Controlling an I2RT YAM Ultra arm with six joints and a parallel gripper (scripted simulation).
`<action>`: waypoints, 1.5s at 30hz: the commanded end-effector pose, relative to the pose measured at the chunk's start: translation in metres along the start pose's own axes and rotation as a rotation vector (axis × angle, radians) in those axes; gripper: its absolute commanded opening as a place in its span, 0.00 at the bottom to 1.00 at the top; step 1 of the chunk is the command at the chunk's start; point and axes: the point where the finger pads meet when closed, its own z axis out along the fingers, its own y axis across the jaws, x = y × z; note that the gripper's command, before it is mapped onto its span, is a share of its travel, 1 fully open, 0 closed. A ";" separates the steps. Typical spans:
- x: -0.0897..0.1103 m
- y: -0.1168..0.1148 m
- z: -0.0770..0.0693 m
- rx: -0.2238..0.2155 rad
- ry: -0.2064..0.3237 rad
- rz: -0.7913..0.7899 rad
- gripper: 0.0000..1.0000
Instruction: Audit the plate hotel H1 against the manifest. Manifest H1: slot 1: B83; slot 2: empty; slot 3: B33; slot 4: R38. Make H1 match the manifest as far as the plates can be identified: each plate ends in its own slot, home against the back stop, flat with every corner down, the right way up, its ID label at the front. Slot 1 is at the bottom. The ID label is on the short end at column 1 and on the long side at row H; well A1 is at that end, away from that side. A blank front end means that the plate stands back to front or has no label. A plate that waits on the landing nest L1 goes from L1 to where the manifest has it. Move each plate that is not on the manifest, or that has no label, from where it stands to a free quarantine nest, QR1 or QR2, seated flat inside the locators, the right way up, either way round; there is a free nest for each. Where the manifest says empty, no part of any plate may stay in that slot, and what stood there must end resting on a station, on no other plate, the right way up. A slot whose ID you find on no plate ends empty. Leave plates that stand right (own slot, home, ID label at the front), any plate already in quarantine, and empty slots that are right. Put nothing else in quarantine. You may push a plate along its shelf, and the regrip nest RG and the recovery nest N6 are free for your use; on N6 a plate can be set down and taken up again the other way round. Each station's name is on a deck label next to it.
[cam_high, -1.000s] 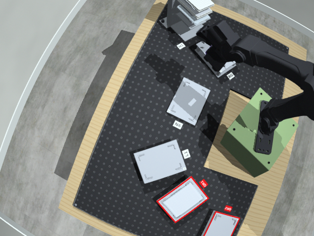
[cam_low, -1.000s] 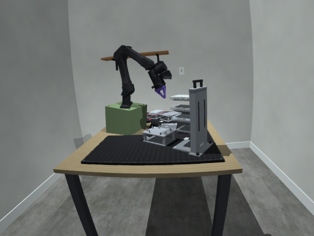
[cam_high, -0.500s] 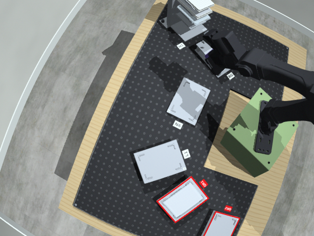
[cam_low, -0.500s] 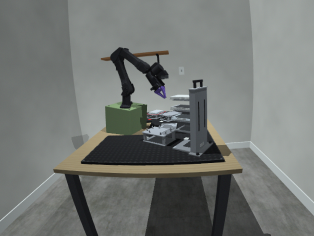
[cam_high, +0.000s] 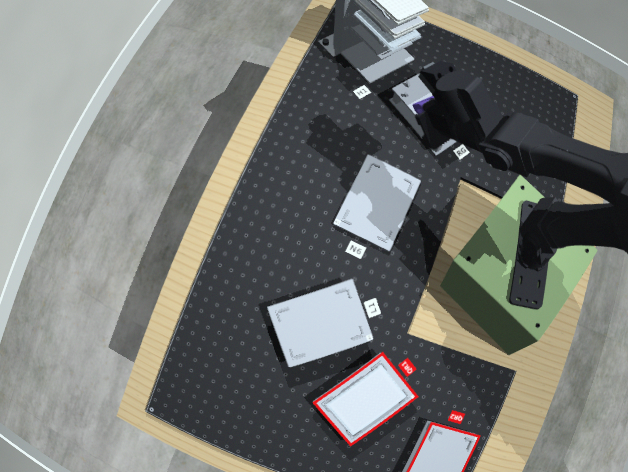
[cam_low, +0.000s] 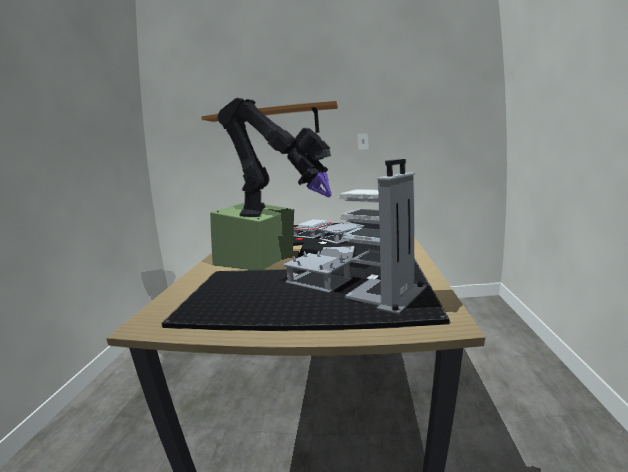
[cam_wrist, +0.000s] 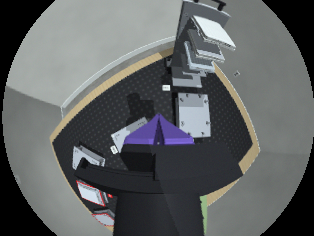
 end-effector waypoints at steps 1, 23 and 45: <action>-0.025 -0.008 -0.001 -0.006 -0.065 0.007 0.00; -0.028 -0.076 0.011 -0.001 -0.043 0.000 0.00; -0.028 -0.139 0.015 -0.002 -0.029 0.002 0.00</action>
